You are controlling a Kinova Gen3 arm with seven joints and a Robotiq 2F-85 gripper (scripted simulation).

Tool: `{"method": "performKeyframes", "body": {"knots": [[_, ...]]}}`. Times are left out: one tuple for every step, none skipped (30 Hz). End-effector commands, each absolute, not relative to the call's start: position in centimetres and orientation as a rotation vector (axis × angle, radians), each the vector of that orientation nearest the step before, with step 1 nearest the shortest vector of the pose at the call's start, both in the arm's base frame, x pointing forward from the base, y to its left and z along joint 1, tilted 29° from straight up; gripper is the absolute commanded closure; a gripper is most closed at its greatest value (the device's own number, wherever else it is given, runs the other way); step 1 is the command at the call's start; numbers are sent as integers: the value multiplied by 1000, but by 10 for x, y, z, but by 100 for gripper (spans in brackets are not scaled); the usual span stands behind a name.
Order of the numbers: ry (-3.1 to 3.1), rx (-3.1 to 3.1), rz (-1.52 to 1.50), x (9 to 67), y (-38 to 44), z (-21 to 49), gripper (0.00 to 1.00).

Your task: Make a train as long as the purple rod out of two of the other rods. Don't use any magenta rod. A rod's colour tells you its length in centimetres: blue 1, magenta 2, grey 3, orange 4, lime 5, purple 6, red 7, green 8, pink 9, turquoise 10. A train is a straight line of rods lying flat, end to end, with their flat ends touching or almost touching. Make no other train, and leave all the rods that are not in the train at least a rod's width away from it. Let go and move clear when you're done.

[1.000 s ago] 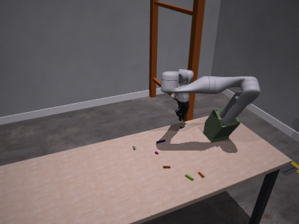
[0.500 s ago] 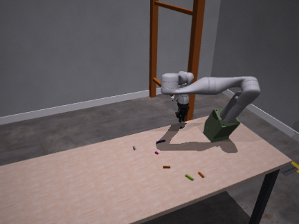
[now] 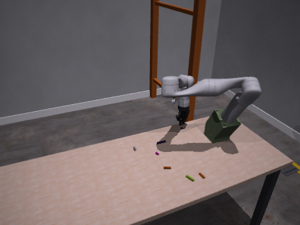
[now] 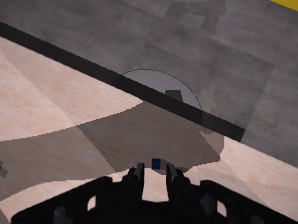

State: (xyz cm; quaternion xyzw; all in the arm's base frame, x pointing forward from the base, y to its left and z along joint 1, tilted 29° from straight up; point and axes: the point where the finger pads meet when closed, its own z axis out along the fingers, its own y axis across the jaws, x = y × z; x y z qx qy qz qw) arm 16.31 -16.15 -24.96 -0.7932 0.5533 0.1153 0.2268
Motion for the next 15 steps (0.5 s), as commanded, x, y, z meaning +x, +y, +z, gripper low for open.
{"method": "performKeyframes", "body": {"knots": [[1512,-2199,312,164,-161,-255,76],[1512,-2199,312,164,-160,-256,76],[1512,-2199,312,164,-159,-257,76],[1512,-2199,312,164,-159,-258,76],[1512,-2199,312,164,-159,-259,76],[1512,-2199,312,164,-158,-260,76],[1512,-2199,312,164,-158,-260,76],[1512,-2199,312,164,-157,-261,76],[1512,-2199,312,164,-157,-261,76],[1512,-2199,312,164,-157,-262,76],[1512,-2199,312,164,-157,-262,76],[1512,-2199,312,164,-157,-262,76],[1512,-2199,312,164,-156,-263,76],[1512,-2199,312,164,-156,-263,76],[1512,-2199,312,164,-156,-263,76]]}}
